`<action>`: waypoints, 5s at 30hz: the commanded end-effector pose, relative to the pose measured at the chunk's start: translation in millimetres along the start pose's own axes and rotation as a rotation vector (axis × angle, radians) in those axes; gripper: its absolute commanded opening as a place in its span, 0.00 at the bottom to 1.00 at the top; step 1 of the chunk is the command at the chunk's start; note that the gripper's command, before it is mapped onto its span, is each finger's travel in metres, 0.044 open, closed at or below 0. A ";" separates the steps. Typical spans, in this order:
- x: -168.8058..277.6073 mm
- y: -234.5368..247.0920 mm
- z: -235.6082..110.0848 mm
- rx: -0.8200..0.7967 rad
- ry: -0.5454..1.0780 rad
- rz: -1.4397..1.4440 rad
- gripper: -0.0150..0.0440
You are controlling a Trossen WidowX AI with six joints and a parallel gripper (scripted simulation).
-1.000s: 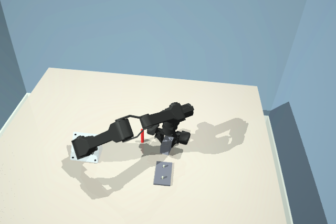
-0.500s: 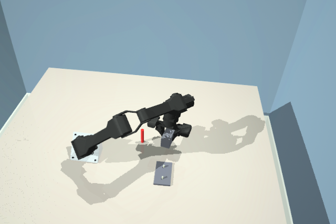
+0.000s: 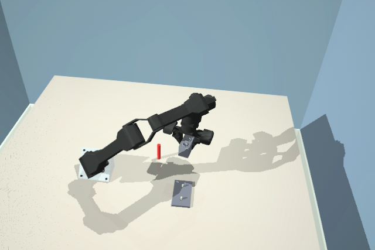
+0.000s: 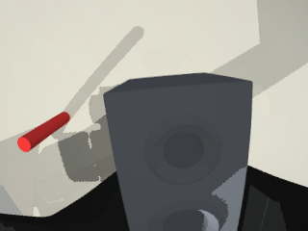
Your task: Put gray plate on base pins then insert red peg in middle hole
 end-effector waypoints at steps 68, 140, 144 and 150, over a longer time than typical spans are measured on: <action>140.3 -19.7 54.5 0.009 0.000 -0.245 0.25; 141.9 -21.5 91.9 0.010 -0.002 -0.238 0.25; 141.9 -21.5 91.9 0.010 -0.002 -0.238 0.43; 141.9 -21.5 91.9 0.010 -0.002 -0.238 0.70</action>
Point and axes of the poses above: the point midway between the two fingers, 35 mm back from their tips, its own z axis out along the fingers, its own y axis across the jaws, x = y × z, the point moved 4 cm from there along -z, back along the fingers, and after that the axes turned 5 degrees about -z, right-handed, at the moved point
